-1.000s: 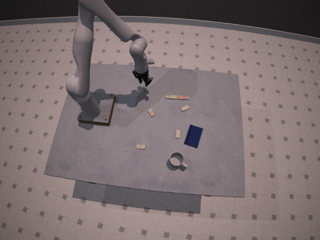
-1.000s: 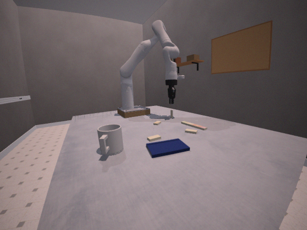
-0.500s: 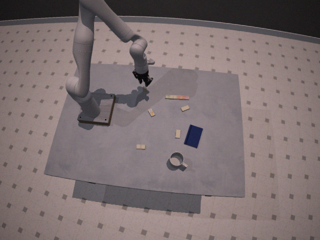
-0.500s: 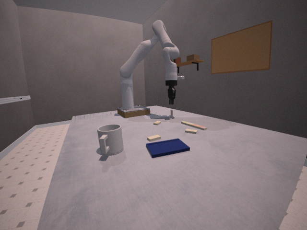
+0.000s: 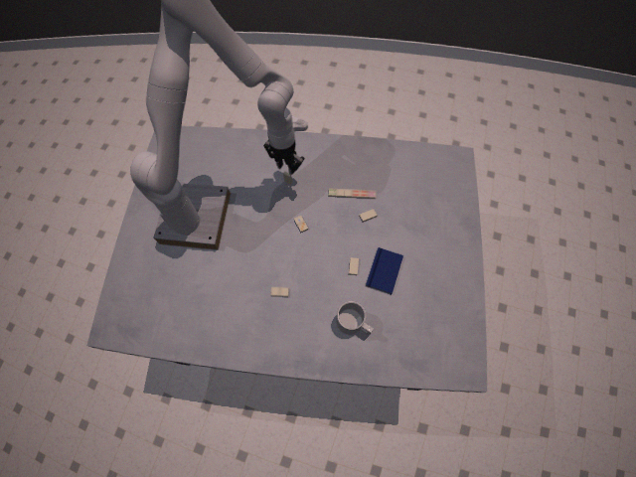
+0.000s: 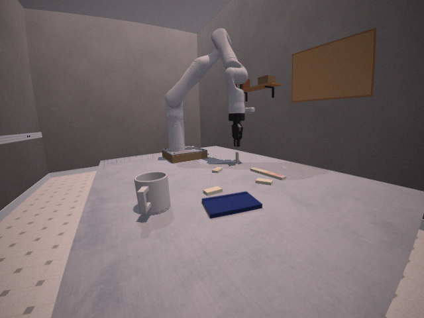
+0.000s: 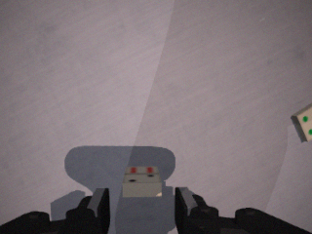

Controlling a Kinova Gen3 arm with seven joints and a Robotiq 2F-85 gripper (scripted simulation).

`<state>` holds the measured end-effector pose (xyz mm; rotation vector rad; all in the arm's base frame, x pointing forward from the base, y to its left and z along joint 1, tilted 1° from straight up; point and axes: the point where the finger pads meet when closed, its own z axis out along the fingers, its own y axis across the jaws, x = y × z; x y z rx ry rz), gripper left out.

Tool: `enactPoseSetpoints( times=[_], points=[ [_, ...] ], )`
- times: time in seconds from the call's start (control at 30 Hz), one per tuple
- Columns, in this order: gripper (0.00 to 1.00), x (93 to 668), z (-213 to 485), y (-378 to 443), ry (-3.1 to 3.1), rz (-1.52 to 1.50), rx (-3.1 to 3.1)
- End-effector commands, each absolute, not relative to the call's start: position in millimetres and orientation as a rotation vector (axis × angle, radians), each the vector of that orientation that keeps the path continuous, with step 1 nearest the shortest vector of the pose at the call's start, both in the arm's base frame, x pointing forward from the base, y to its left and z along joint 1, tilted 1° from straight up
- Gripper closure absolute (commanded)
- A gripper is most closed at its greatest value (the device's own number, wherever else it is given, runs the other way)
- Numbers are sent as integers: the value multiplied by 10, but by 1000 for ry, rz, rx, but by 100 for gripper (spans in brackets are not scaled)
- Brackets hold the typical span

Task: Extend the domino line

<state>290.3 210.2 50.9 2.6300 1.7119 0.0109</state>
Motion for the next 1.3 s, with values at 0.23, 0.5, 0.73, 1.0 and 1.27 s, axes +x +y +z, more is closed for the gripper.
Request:
enactPoseSetpoints(
  times=[0.23,0.5,0.73,1.0,1.27],
  points=[
    [53,2907,413,2106,1712,13,2630],
    [53,2907,373,2107,1712,13,2630],
    [53,2907,347,2107,1712,13,2630],
    [53,2907,341,2107,1712,13,2630],
    [53,2907,341,2107,1712,13,2630]
  ],
)
